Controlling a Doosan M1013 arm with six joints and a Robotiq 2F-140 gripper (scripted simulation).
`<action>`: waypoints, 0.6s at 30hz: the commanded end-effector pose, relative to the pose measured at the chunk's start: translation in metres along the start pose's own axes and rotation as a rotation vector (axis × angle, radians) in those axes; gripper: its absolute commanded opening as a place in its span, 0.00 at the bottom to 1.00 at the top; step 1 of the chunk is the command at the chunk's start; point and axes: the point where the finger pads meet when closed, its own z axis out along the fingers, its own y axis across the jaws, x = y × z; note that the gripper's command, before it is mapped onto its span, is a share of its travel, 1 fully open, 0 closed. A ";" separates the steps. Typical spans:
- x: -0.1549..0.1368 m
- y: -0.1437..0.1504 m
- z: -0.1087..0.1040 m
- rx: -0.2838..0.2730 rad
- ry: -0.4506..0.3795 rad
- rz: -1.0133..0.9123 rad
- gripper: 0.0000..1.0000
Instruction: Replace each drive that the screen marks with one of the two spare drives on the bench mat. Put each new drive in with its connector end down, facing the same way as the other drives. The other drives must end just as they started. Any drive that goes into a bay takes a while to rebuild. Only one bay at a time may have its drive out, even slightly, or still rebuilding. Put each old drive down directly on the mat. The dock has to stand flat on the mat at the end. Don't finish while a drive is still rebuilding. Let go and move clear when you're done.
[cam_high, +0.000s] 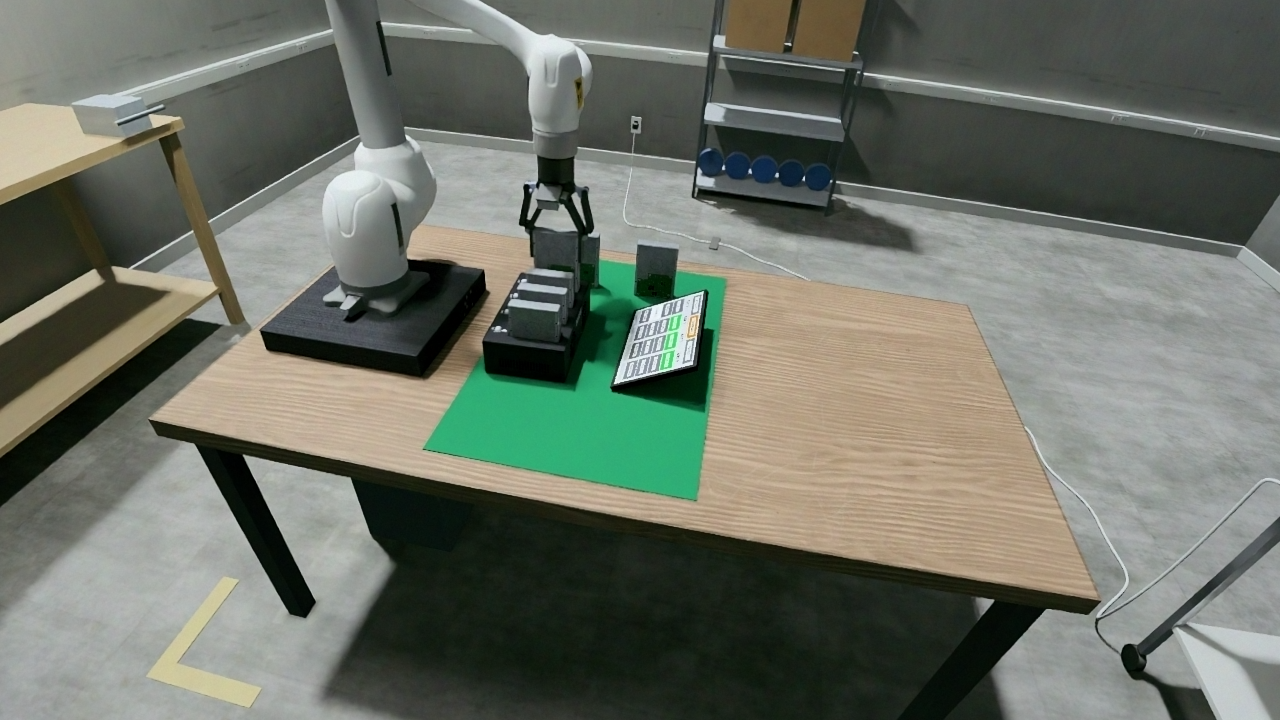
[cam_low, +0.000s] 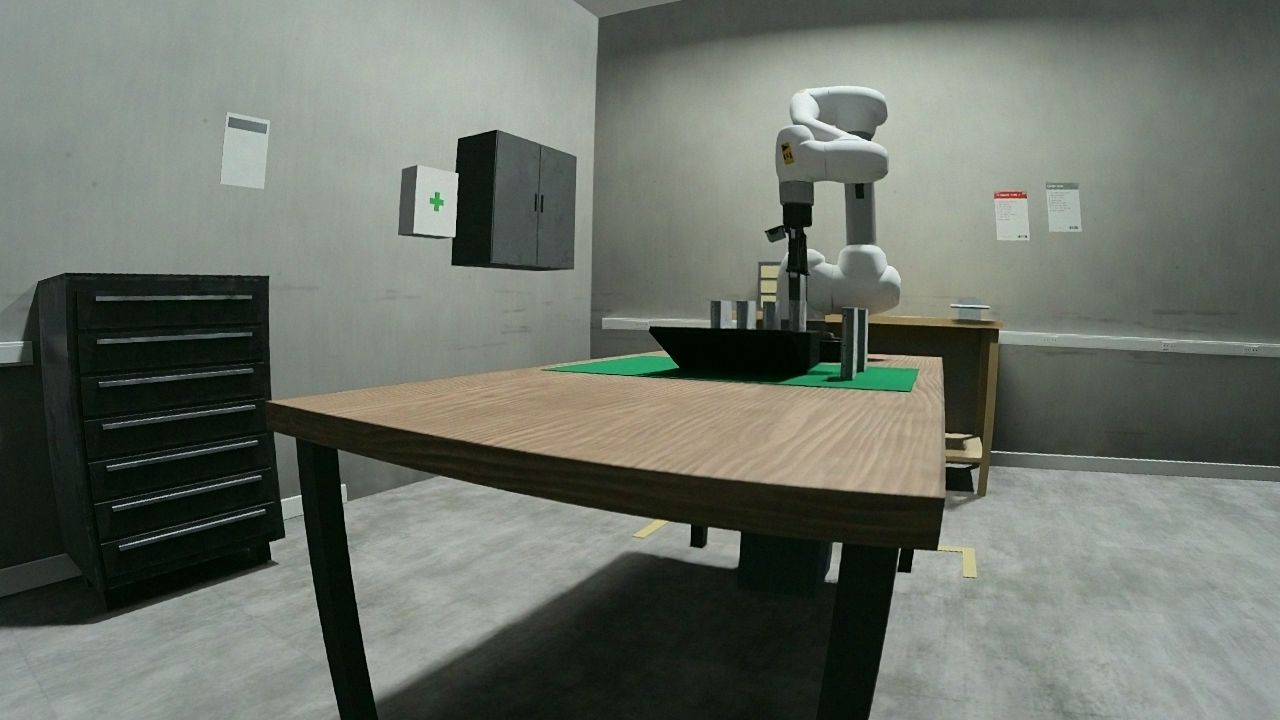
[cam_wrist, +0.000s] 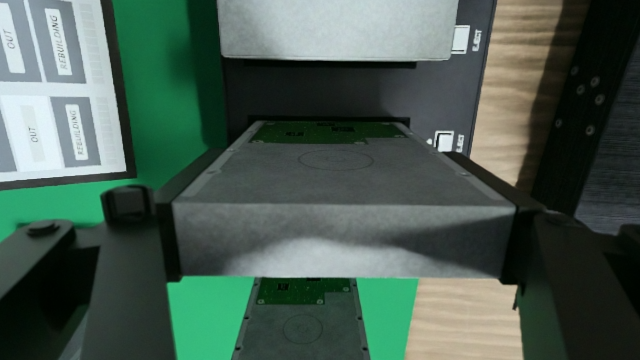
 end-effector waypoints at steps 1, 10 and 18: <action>0.000 0.000 0.001 0.001 0.000 0.000 0.10; 0.000 0.000 0.002 0.001 0.000 0.000 0.10; 0.000 0.000 0.003 0.001 0.000 0.000 0.10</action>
